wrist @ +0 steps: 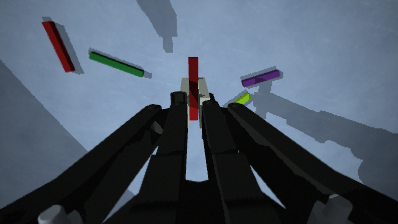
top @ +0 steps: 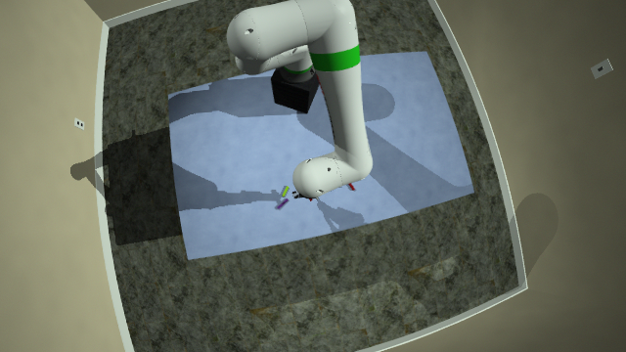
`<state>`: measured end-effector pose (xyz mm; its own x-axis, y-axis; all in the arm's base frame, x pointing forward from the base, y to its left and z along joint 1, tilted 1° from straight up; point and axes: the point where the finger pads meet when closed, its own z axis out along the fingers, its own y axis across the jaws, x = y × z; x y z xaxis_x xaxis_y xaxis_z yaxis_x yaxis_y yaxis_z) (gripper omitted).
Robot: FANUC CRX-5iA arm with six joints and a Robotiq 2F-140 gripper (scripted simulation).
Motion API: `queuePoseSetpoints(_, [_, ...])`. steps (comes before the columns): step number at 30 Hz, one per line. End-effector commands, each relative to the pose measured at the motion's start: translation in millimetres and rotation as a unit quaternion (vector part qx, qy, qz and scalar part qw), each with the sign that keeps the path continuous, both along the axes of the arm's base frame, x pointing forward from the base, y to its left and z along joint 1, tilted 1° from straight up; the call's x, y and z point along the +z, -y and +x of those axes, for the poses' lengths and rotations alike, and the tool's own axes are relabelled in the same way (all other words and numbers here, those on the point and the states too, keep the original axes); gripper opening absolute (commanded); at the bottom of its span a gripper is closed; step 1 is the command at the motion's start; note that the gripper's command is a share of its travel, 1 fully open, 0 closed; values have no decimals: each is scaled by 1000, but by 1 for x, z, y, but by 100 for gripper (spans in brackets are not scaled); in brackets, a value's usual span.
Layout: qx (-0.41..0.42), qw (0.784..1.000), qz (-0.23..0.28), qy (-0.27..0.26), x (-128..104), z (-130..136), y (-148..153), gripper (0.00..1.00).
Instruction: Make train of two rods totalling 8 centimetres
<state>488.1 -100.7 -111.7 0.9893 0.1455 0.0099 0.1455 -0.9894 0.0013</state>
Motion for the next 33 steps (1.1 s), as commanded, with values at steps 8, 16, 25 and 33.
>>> queuePoseSetpoints(8, [-49, 999, -4, 2, 1, -7, 14, 3])
queuePoseSetpoints(16, [-49, 999, -4, 2, -2, -7, 14, 3])
queuePoseSetpoints(25, [-49, 999, -4, 2, -19, -6, 14, 3])
queuePoseSetpoints(33, [-49, 999, -4, 2, -54, -6, 14, 3])
